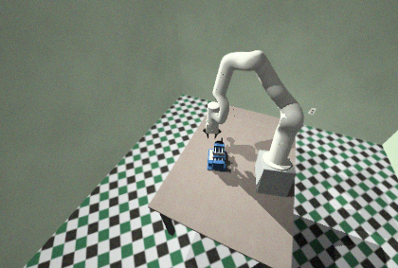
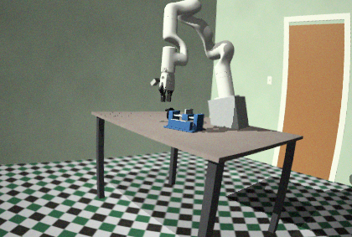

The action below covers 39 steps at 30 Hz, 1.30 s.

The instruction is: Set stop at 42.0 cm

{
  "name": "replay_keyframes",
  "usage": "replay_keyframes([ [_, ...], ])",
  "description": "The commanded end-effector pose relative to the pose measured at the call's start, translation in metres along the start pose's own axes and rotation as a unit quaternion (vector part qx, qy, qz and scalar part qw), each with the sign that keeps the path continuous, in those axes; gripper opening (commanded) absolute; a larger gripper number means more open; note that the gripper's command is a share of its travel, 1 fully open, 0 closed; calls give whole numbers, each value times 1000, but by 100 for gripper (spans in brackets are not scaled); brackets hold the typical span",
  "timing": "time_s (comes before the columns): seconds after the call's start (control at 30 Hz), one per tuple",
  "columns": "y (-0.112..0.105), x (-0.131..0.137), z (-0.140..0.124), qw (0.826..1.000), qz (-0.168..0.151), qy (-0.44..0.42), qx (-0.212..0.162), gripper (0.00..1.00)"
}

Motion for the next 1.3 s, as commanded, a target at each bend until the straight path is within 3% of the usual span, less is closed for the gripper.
replay_keyframes([
  [0.0,-1,-1,0,1000,1,0,0,57],
  [1.27,-1,6,4,1000,1,0,0,57],
])
Point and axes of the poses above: the point where the finger pads meet when closed, its own y axis out along the fingers, its own x axis across the jaws, z = x × y, the point moved 9 cm from there along -y, back along the fingers, and after that the axes turned 4 degrees about y, right-handed, at the moved point
